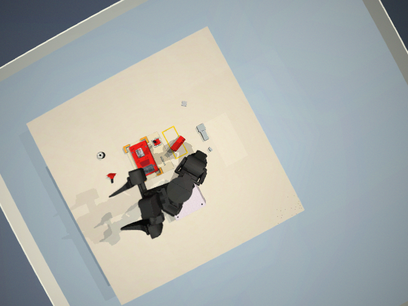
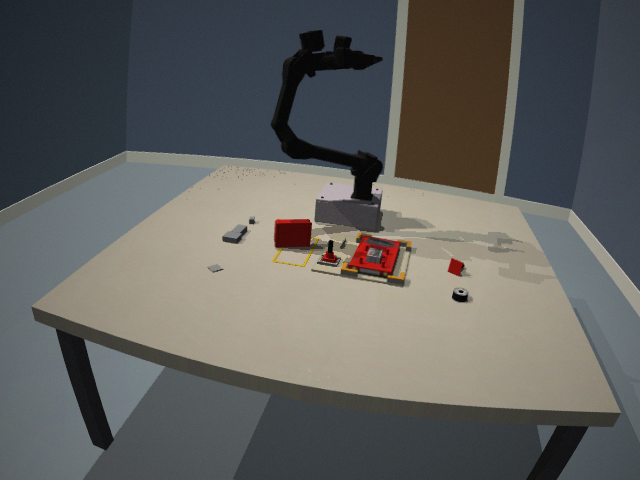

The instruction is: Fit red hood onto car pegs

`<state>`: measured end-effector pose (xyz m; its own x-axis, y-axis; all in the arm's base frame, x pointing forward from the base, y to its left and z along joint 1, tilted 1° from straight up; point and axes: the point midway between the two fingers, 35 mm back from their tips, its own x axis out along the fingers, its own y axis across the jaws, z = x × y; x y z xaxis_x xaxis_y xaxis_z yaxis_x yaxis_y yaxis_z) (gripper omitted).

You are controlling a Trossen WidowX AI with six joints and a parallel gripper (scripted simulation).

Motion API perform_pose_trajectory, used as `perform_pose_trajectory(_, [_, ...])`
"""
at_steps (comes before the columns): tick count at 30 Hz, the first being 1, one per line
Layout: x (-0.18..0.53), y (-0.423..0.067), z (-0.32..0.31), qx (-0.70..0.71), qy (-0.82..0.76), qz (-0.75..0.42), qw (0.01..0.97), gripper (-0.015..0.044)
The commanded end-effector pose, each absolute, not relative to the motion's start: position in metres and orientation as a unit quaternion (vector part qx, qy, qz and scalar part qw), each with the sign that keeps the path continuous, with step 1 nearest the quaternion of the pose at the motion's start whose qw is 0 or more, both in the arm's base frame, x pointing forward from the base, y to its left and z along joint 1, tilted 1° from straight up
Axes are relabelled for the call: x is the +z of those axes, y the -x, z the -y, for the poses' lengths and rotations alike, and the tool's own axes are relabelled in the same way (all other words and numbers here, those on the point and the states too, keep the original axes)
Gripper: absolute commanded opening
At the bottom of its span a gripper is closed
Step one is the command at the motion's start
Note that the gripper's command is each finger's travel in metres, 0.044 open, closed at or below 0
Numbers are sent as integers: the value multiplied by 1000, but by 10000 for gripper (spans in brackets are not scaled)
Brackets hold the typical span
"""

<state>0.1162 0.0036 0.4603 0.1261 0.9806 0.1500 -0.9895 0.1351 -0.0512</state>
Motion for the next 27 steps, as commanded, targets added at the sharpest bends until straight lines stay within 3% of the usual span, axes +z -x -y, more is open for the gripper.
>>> perform_pose_trajectory(1, [461, -115, -4, 655, -25, 76, 752, 414])
perform_pose_trajectory(10, [463, -75, -62, 538, 240, 131, 798, 178])
perform_pose_trajectory(17, [443, -88, -120, 444, 446, 104, 770, 0])
perform_pose_trajectory(27, [387, -156, -159, 374, 621, -12, 689, 0])
